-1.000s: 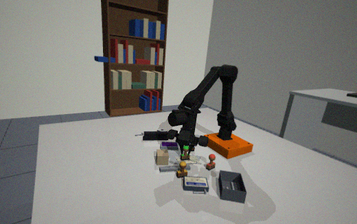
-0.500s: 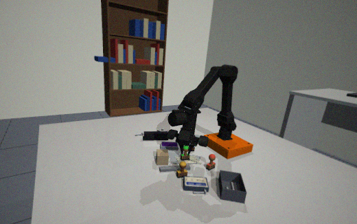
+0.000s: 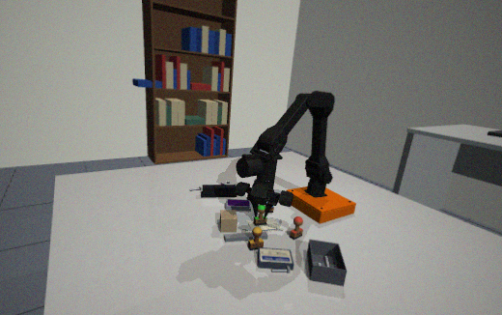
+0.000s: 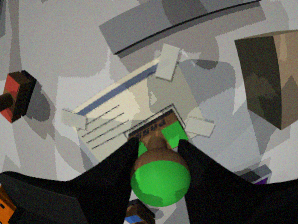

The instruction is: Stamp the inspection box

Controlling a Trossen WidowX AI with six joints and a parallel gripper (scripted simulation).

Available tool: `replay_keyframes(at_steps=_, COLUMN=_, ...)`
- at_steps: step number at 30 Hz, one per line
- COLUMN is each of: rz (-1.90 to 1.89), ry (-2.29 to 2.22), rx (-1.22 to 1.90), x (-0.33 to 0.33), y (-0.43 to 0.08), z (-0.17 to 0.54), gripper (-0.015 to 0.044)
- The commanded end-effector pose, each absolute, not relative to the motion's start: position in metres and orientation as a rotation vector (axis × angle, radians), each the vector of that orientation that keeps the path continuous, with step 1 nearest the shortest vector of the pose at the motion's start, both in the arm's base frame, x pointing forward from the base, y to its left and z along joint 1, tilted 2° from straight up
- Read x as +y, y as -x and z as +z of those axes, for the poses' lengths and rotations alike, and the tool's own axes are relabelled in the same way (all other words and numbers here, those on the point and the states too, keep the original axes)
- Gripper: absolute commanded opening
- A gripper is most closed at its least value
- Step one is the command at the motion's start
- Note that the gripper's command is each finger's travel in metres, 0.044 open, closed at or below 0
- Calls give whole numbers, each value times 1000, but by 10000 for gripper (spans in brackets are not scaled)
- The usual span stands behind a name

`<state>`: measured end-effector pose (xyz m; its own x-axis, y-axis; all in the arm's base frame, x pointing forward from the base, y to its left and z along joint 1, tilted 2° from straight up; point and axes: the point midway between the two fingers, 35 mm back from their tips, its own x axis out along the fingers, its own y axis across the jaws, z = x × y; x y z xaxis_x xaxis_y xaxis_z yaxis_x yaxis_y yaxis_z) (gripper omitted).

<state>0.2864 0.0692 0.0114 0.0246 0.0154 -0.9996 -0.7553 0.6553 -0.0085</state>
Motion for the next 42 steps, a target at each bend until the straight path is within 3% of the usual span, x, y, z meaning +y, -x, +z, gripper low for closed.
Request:
replay_keyframes(at_steps=1, rz=675, ry=663, rx=1436, x=70, y=-287, z=9, gripper=0)
replay_keyframes(at_steps=42, rz=674, ry=664, rx=1435, x=70, y=-289, z=39, gripper=0)
